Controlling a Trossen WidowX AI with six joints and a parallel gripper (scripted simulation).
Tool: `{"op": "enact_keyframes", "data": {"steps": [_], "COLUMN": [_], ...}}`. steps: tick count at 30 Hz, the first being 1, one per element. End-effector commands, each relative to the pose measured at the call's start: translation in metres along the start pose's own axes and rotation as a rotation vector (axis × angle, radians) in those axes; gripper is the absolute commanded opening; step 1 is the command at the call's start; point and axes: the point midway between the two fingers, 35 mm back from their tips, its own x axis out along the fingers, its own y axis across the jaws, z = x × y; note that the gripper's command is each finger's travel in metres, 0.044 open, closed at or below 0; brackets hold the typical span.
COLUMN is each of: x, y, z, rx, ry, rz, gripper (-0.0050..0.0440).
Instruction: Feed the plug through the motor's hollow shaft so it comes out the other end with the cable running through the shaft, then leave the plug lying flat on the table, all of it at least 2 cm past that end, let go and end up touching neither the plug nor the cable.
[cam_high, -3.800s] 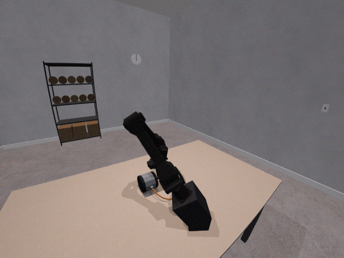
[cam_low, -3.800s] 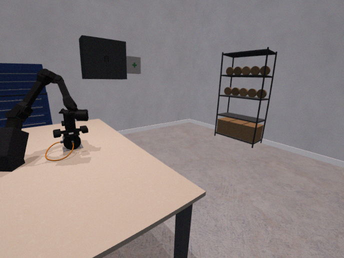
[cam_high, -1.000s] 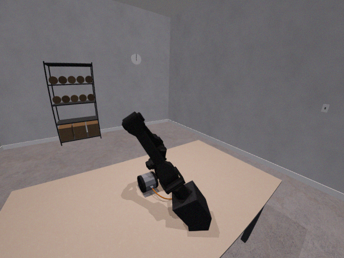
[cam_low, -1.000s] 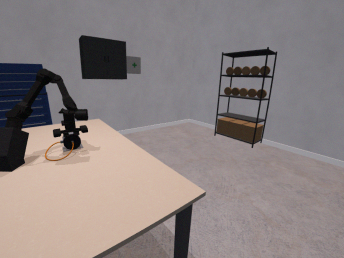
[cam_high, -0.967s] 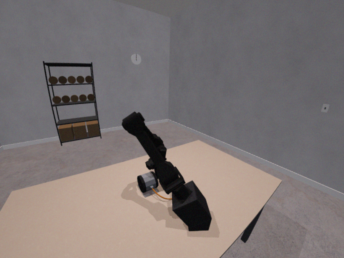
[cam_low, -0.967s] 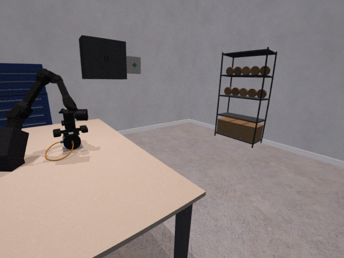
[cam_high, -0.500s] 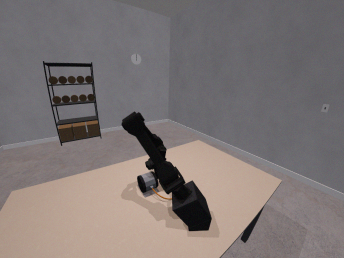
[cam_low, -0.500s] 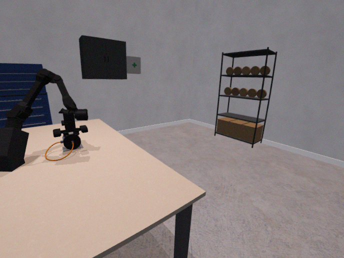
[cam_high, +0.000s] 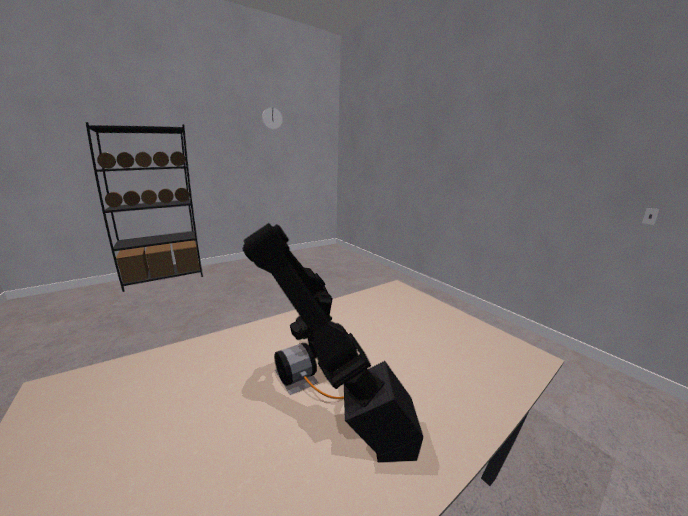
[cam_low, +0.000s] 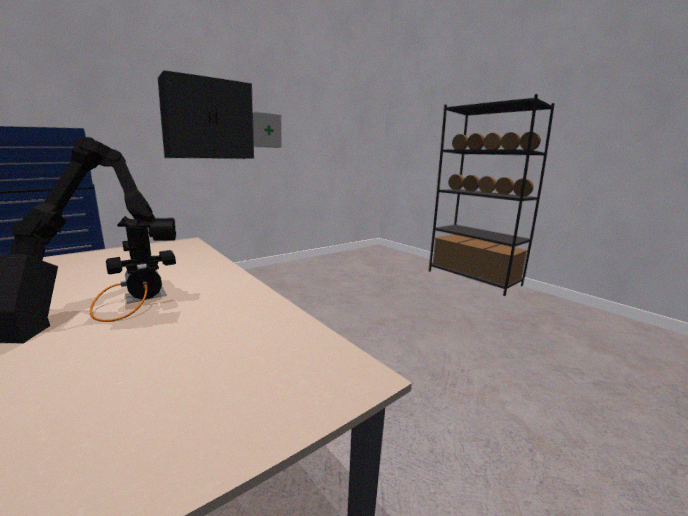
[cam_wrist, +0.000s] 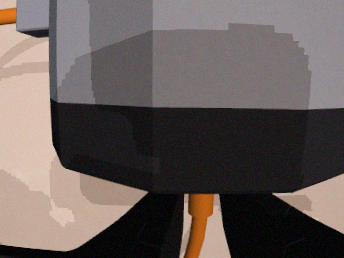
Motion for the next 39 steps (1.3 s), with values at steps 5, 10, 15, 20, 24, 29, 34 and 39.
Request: {"op": "enact_keyframes", "data": {"steps": [5, 10, 15, 20, 24, 29, 34, 39], "x": [-0.0004, -0.0003, -0.0001, 0.0002, 0.0005, 0.0005, 0.0005, 0.0005], "y": [-0.0005, -0.0005, -0.0005, -0.0002, 0.0001, 0.0001, 0.0001, 0.0001], "z": [0.0013, 0.0018, 0.0025, 0.0027, 0.0024, 0.0024, 0.0024, 0.0024], "rx": [0.001, 0.001, 0.001, 0.001, -0.001, -0.001, -0.001, -0.001], "ry": [0.001, 0.001, 0.001, 0.001, 0.0, 0.0, 0.0, 0.0], "rz": [-0.003, -0.003, -0.003, -0.003, -0.001, -0.001, -0.001, -0.001], "gripper": [0.0, 0.0, 0.0, 0.0, 0.0, 0.0, 0.0096, 0.01]}}
